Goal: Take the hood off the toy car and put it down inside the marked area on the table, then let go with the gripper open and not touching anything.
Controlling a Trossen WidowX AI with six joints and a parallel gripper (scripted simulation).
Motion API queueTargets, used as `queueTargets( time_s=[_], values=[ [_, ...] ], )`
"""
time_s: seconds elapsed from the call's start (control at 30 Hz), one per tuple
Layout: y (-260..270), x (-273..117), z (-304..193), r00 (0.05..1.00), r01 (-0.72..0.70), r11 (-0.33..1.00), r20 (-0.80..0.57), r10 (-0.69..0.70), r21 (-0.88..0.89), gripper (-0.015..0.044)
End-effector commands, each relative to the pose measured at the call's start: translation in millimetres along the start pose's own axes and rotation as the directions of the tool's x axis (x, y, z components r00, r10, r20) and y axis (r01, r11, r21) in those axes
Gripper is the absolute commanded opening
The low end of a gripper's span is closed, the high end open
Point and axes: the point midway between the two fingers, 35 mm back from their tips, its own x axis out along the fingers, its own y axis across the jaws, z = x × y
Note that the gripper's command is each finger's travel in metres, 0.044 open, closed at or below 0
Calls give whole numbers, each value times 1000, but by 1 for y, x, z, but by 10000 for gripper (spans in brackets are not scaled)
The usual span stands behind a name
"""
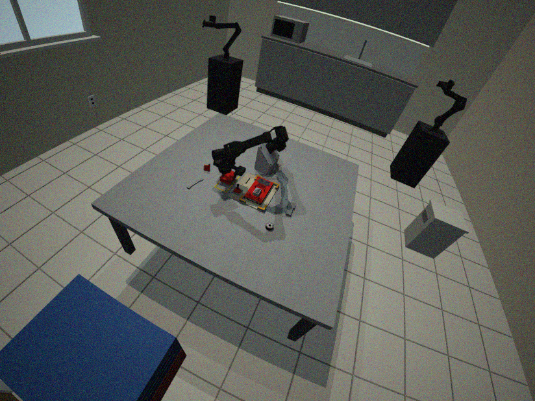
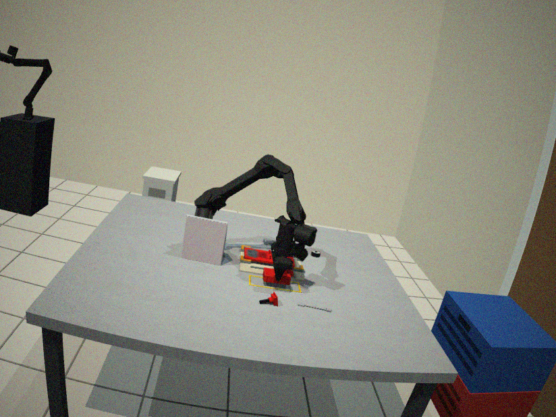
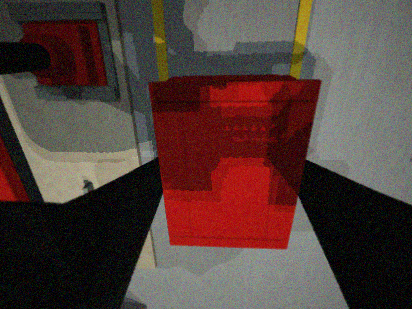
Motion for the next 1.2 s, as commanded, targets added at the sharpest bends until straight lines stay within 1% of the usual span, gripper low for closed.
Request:
queueTargets(
  time_s=[0.0, 1.17],
  values=[
    [0, 2, -1, 1000, -4, 1000, 1, 4, 7, 0],
    [1, 19, -1, 1000, -5, 1000, 1, 5, 7, 0]
  ],
)
